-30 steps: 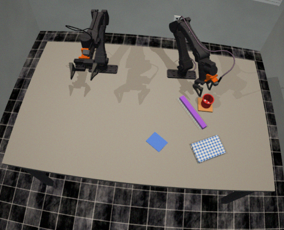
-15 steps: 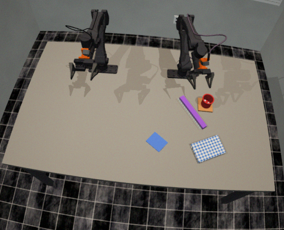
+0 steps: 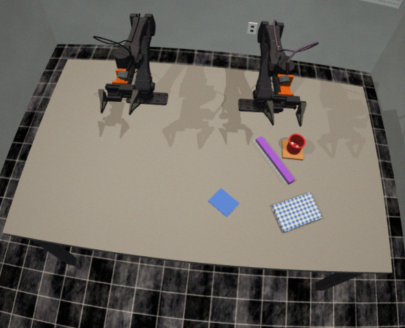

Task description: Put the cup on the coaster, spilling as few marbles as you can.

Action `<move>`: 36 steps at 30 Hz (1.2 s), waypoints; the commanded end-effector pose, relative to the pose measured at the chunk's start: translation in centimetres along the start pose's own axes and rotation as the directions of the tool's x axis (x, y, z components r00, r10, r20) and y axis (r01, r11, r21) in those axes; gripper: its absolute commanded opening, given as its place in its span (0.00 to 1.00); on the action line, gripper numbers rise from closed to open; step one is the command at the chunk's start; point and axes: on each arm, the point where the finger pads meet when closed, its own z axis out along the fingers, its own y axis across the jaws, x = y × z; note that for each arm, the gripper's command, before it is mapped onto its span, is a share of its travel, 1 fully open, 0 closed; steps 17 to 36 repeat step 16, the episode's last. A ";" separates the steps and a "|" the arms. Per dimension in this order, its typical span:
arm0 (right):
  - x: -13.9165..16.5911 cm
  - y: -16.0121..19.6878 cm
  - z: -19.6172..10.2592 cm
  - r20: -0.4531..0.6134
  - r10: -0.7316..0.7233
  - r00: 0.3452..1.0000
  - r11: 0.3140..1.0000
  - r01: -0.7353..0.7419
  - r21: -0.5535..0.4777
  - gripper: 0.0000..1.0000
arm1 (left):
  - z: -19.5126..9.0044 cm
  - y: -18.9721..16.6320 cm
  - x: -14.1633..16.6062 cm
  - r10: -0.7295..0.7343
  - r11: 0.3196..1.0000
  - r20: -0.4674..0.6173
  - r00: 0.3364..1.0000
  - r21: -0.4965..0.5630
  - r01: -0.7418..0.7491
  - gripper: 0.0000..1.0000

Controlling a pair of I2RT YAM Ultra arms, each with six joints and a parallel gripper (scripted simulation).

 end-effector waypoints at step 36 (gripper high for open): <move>-0.9 -0.1 -0.5 0.025 -0.001 1.000 1.000 0.001 0.001 1.00 | 1.1 -1.1 -3.2 0.028 0.999 0.084 0.996 0.044 -0.032 1.00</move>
